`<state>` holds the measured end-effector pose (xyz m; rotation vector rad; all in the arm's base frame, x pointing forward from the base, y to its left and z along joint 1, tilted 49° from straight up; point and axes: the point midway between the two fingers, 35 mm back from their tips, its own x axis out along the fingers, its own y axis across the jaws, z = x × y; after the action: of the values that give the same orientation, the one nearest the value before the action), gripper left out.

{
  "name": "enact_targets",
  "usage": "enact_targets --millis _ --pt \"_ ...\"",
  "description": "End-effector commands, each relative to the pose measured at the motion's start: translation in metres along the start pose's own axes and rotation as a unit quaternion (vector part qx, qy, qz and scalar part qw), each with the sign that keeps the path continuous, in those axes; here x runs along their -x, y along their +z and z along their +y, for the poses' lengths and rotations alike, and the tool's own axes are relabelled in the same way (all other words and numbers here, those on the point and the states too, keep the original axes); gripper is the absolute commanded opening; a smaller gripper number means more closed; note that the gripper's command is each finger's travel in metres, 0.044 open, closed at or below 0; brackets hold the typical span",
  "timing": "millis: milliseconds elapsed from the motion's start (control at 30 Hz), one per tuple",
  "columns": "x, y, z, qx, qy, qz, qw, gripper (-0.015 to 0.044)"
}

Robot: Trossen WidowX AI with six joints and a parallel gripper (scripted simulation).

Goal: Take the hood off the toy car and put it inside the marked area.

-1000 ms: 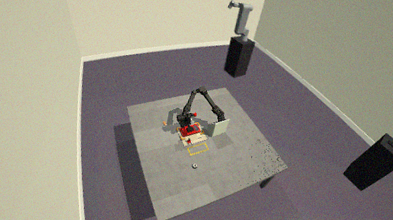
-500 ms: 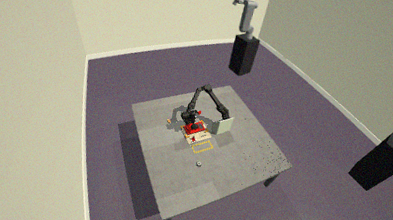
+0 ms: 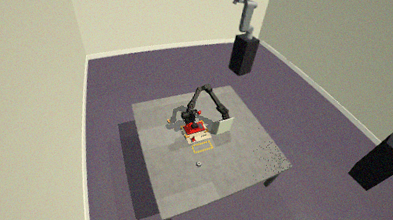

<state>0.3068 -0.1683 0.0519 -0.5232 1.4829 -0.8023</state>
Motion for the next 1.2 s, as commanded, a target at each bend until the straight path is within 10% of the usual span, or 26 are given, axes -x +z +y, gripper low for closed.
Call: enact_targets --millis 0,1167 --pt "0.013 0.002 0.001 -0.002 -0.001 -0.004 1.0 0.0" --pt "0.048 0.001 0.158 0.002 0.016 -0.006 1.0 0.0"
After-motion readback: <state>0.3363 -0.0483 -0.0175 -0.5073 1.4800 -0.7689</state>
